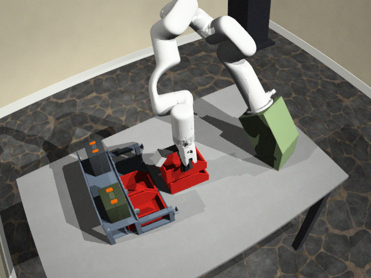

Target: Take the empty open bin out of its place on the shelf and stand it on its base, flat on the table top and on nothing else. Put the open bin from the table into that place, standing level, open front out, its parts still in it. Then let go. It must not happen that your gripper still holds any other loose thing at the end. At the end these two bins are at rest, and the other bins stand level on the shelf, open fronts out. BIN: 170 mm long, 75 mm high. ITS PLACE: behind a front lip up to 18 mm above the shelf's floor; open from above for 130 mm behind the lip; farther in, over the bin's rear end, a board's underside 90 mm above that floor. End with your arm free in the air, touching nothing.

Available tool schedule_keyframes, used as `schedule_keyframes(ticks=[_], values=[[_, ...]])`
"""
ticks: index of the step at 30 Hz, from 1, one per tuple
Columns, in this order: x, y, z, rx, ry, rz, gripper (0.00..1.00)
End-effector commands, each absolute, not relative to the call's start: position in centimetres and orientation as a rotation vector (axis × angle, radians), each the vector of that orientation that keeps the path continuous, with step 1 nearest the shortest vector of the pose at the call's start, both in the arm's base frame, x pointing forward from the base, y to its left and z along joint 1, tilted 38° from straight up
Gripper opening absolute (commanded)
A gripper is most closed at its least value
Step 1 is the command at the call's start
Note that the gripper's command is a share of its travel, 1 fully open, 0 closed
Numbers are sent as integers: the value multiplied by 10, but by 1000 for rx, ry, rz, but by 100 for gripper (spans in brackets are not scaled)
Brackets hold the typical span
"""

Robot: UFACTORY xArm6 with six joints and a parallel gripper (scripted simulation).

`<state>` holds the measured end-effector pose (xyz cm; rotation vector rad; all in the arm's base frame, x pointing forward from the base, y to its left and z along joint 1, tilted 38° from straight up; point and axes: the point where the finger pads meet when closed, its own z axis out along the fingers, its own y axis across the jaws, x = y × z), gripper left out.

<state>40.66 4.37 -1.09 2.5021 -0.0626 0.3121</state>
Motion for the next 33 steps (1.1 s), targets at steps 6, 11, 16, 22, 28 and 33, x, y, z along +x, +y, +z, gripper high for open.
schedule_keyframes(ticks=[6, 11, 16, 22, 28, 33], values=[[411, 112, -62, 2498, -65, 314, 0], [411, 127, -73, 2498, -65, 314, 0], [412, 143, -85, 2498, -66, 314, 0], [412, 150, -90, 2498, -66, 314, 0], [412, 151, -90, 2498, -66, 314, 0], [412, 151, -90, 2498, -66, 314, 0]])
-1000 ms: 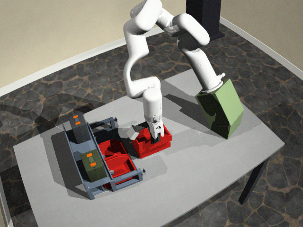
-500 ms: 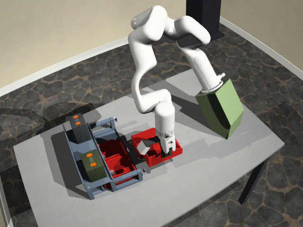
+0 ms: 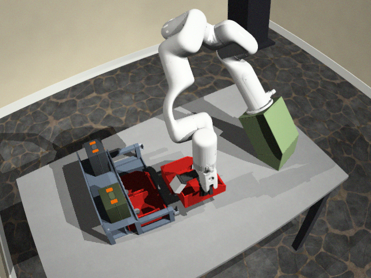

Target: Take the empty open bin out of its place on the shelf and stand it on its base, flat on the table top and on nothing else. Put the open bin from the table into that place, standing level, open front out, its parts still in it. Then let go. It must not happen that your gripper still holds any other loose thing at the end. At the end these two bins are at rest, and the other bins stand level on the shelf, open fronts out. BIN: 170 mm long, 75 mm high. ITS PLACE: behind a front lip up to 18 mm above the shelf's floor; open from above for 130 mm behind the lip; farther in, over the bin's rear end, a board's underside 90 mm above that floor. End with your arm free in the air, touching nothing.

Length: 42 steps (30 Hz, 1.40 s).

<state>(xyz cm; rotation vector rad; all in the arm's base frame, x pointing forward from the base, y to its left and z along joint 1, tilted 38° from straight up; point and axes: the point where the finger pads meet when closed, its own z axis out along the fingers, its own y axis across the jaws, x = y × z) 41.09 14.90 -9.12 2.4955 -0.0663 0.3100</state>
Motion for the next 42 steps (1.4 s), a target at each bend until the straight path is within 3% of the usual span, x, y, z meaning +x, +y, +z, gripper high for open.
schedule_keyframes(ticks=[1, 42], values=[[412, 151, -90, 2498, -66, 314, 0], [426, 111, -145, 2498, -66, 314, 0]])
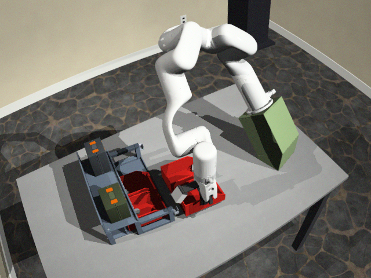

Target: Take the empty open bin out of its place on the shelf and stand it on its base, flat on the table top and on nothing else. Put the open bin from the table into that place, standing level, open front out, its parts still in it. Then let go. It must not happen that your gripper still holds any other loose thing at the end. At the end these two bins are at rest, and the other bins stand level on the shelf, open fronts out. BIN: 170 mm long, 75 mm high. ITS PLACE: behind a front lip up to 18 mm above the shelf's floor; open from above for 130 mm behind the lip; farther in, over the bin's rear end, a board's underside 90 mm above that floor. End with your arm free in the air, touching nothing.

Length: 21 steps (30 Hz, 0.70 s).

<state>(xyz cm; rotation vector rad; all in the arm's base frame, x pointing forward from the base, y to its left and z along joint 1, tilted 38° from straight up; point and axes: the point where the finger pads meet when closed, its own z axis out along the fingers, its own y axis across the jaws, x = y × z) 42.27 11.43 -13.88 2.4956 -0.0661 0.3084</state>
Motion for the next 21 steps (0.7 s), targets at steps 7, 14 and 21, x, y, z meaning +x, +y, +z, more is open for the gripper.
schedule_keyframes(ticks=[7, 14, 21], values=[[428, 107, -150, 2498, -66, 314, 0], [428, 106, -152, 2498, -66, 314, 0], [428, 106, -152, 2498, -66, 314, 0]])
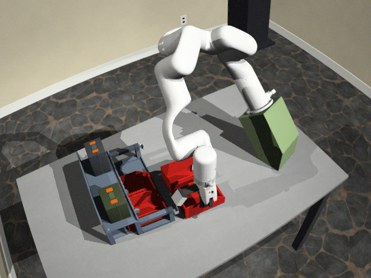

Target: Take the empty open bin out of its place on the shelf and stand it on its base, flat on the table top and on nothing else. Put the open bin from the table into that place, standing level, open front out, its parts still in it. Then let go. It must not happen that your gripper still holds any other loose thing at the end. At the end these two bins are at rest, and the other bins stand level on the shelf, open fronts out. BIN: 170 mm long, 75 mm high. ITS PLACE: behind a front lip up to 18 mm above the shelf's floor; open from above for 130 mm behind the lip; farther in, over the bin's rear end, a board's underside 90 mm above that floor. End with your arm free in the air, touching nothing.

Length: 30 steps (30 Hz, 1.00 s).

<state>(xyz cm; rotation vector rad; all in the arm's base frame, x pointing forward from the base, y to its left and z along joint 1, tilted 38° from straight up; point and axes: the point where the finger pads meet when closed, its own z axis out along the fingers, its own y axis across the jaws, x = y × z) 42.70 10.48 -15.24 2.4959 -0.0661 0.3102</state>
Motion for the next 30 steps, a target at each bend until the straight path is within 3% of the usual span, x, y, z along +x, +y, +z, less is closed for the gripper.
schedule_keyframes(ticks=[1, 30], values=[[428, 106, -152, 2498, -66, 314, 0], [430, 102, -157, 2498, -66, 314, 0]])
